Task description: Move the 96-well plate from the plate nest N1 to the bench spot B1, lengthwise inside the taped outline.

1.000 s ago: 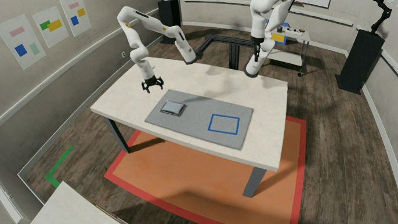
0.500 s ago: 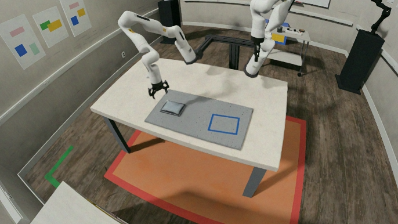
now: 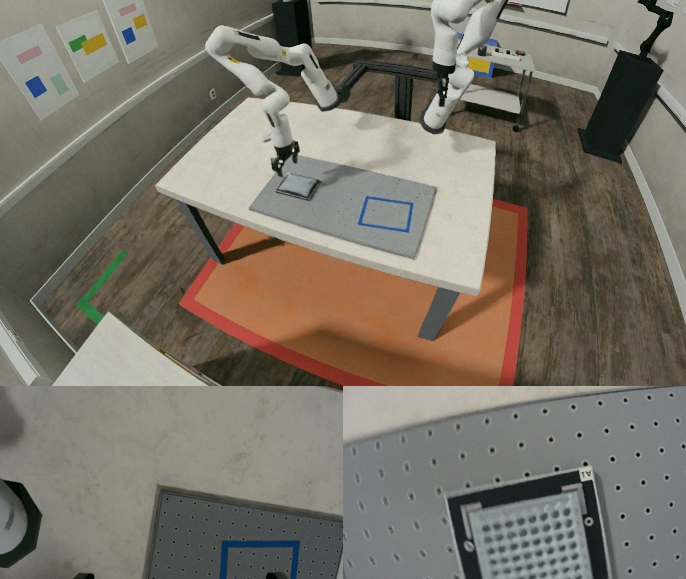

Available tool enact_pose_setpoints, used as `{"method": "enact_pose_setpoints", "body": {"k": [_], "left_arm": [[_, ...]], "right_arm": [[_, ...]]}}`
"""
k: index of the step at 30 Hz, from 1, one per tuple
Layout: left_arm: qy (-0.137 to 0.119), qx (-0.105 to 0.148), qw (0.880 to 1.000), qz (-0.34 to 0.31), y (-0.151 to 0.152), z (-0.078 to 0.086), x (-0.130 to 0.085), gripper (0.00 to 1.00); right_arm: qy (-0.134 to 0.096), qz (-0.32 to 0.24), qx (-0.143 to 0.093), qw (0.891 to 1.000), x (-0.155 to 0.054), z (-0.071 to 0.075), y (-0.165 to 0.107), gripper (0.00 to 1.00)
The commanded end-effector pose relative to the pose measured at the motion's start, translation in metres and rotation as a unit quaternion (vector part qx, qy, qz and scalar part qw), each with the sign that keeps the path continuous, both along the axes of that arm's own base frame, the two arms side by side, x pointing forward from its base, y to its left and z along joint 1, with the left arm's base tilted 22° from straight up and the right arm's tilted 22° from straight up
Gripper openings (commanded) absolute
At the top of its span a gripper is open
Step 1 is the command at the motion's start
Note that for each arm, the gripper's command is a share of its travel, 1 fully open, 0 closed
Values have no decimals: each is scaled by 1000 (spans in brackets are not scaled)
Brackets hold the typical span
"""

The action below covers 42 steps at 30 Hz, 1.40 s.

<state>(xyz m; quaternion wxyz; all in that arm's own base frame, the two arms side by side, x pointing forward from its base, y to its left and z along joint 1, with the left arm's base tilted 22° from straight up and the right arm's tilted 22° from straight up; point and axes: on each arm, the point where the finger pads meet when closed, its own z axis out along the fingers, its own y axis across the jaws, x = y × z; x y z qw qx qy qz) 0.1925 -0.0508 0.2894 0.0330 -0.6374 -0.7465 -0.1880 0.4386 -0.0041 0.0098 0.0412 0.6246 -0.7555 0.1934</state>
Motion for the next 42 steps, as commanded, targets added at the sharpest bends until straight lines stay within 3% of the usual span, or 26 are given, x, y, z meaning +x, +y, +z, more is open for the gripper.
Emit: {"method": "enact_pose_setpoints", "body": {"k": [1, 3, 42], "left_arm": [[0, 0, 1000, 0, 0, 0, 0, 1000], [0, 0, 1000, 0, 0, 0, 0, 1000], [0, 0, 1000, 0, 0, 0, 0, 1000]], "right_arm": [[18, 68, -5, 998, -9, -14, 10, 1000], [26, 91, -6, 996, -11, -18, 13, 1000], [26, 91, -6, 996, -10, -24, 11, 1000]]}}
